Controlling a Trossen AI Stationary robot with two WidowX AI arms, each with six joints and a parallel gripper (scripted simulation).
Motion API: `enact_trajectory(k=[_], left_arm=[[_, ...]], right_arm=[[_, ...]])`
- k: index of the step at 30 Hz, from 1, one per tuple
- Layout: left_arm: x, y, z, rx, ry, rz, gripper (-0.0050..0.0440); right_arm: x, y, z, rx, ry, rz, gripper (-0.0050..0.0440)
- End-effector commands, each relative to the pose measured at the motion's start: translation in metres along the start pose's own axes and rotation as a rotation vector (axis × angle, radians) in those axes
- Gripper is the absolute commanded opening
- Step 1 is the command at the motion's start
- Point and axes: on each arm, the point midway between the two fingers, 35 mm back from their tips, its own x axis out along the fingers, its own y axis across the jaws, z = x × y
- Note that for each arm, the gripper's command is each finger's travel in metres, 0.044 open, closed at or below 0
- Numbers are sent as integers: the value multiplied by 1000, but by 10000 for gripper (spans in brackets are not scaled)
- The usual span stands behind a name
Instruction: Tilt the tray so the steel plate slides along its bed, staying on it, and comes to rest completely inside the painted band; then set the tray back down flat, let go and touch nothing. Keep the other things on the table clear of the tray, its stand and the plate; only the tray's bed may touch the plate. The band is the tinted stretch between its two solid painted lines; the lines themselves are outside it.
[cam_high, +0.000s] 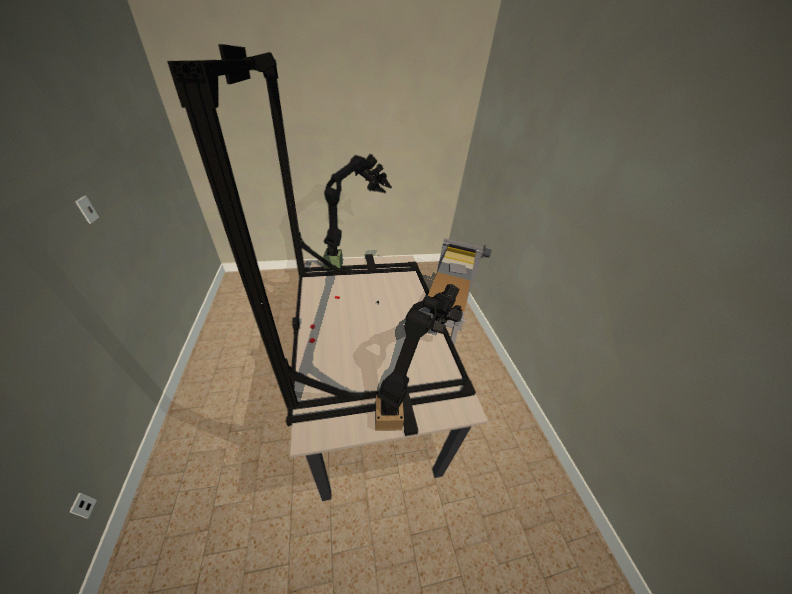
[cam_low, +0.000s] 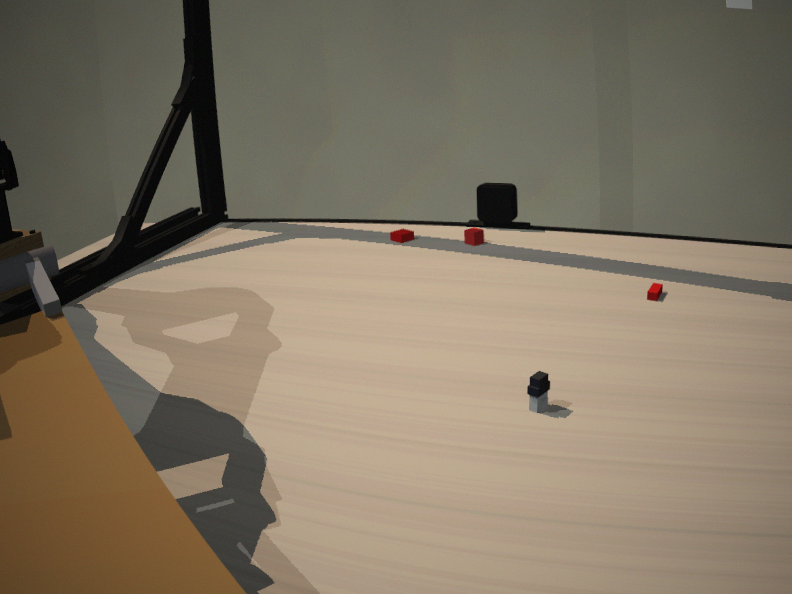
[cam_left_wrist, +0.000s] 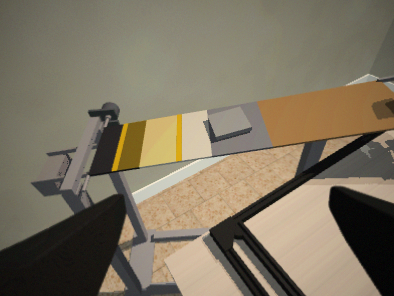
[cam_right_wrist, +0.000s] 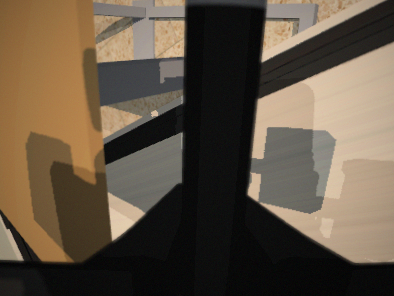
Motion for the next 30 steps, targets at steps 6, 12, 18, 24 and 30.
enact_trajectory(k=[6,12,18,24,30], left_arm=[[0,0,0,-1,-1,0,440],[0,0,0,-1,-1,0,440],[0,0,0,-1,-1,0,440],[0,0,0,-1,-1,0,440],[0,0,0,-1,-1,0,440]], right_arm=[[-20,23,0,0,-1,57,0],[-23,26,0,0,-1,63,0],[-26,28,0,0,-1,69,0],[-29,32,0,0,-1,74,0],[-32,34,0,0,-1,79,0]])
